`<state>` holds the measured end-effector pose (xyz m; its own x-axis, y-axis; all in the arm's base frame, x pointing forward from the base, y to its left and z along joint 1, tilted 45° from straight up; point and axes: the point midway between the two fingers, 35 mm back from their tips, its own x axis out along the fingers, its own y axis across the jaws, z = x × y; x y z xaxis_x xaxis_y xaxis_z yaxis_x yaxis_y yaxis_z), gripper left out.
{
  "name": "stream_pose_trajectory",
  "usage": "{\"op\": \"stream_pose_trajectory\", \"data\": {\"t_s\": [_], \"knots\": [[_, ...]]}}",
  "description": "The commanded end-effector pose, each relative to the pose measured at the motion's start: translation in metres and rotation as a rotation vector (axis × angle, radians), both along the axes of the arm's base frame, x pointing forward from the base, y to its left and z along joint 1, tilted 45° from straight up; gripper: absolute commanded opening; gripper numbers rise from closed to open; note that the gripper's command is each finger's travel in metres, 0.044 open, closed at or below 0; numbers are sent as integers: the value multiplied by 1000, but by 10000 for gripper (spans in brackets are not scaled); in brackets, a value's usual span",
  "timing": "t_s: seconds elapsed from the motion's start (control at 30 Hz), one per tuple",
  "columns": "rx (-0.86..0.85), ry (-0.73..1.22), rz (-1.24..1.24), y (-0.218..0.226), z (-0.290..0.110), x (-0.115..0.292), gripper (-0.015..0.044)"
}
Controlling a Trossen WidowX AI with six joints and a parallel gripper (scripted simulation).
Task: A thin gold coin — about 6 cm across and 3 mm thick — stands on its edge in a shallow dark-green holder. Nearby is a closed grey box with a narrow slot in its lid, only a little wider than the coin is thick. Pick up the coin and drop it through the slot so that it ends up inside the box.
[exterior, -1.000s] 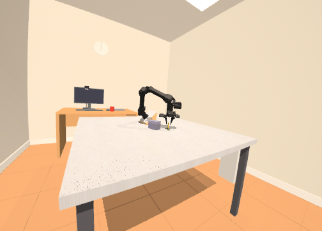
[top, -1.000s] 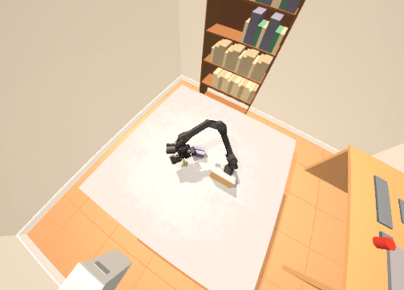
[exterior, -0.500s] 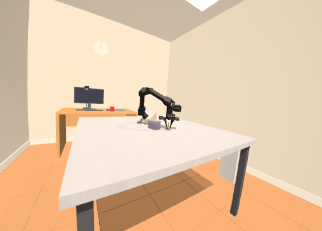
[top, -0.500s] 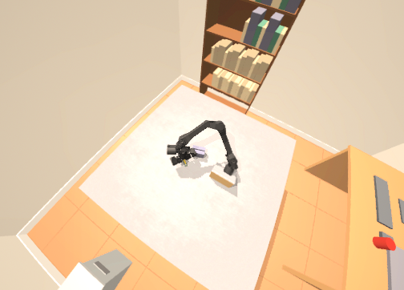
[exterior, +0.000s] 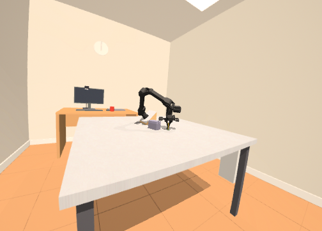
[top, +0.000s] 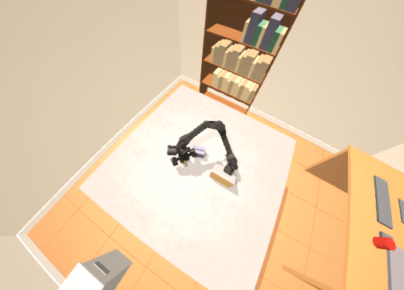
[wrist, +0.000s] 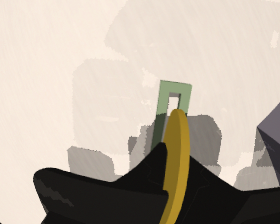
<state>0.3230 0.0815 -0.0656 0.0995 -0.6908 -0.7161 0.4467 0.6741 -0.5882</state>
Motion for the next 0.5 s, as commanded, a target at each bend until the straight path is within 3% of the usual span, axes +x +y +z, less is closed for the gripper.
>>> {"op": "stream_pose_trajectory", "data": {"t_s": [0.0,0.47], "knots": [[-3,0,5,0,0,0,0],[1,0,6,19,17,0,0]]}}
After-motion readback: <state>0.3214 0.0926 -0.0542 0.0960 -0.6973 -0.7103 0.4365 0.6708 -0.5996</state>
